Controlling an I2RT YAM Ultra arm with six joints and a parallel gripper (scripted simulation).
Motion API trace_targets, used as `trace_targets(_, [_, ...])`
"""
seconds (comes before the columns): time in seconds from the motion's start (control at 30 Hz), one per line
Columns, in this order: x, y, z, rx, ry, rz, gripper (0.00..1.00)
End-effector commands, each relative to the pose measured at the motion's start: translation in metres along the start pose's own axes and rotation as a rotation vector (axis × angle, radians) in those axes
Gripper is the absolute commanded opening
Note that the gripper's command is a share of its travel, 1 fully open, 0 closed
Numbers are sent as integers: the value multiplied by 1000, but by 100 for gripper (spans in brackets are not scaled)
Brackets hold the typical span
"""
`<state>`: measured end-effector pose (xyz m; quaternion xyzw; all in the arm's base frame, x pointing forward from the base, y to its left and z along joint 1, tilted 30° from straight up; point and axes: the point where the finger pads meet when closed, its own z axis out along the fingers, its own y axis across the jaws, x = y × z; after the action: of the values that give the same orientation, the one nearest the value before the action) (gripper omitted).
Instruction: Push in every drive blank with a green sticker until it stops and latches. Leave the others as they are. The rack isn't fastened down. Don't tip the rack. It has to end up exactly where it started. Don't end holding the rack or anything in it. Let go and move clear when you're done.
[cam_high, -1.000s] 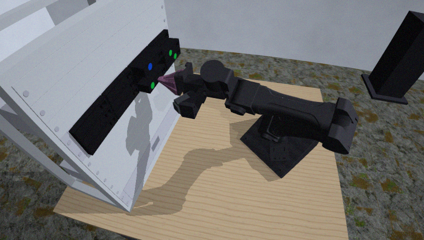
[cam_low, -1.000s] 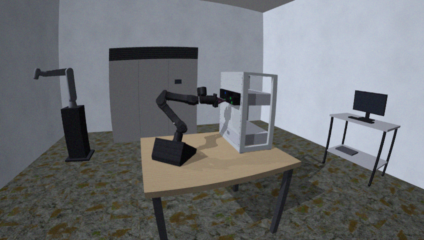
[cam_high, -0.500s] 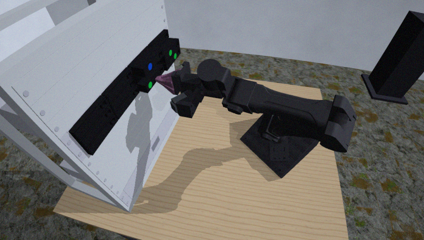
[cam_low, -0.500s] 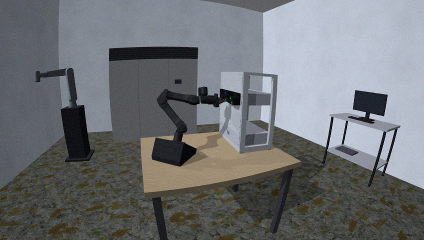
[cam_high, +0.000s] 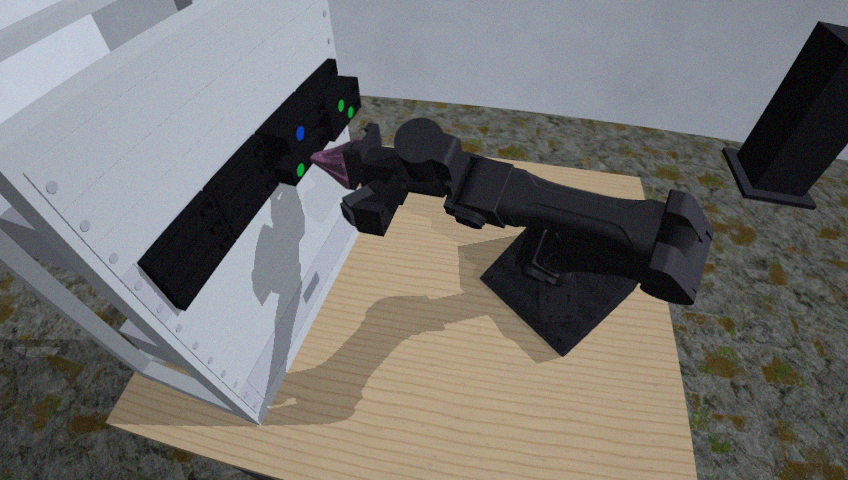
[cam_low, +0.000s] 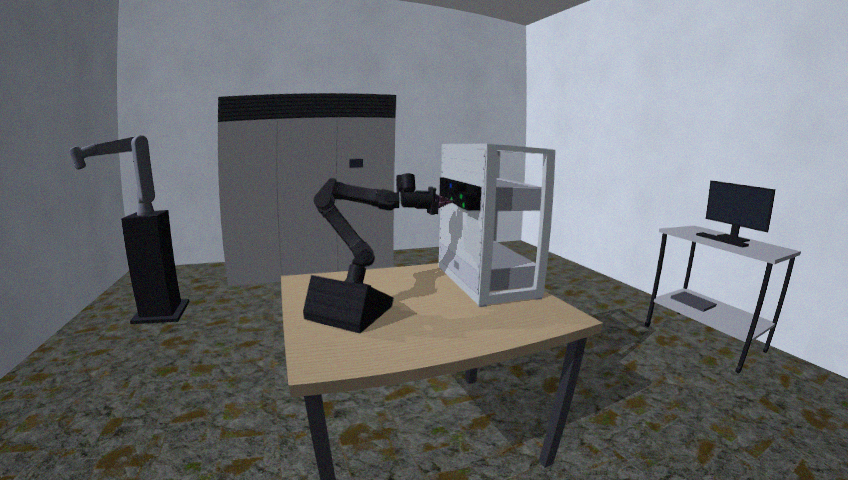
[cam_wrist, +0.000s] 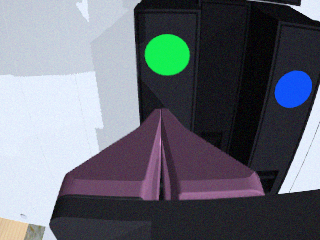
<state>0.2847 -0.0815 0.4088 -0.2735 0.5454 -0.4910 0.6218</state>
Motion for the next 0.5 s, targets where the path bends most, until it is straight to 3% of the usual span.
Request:
trace_targets(0.0, [-7, -20, 9, 54, -8, -4, 0])
trace_targets(0.47, [-5, -24, 17, 56, -3, -5, 0])
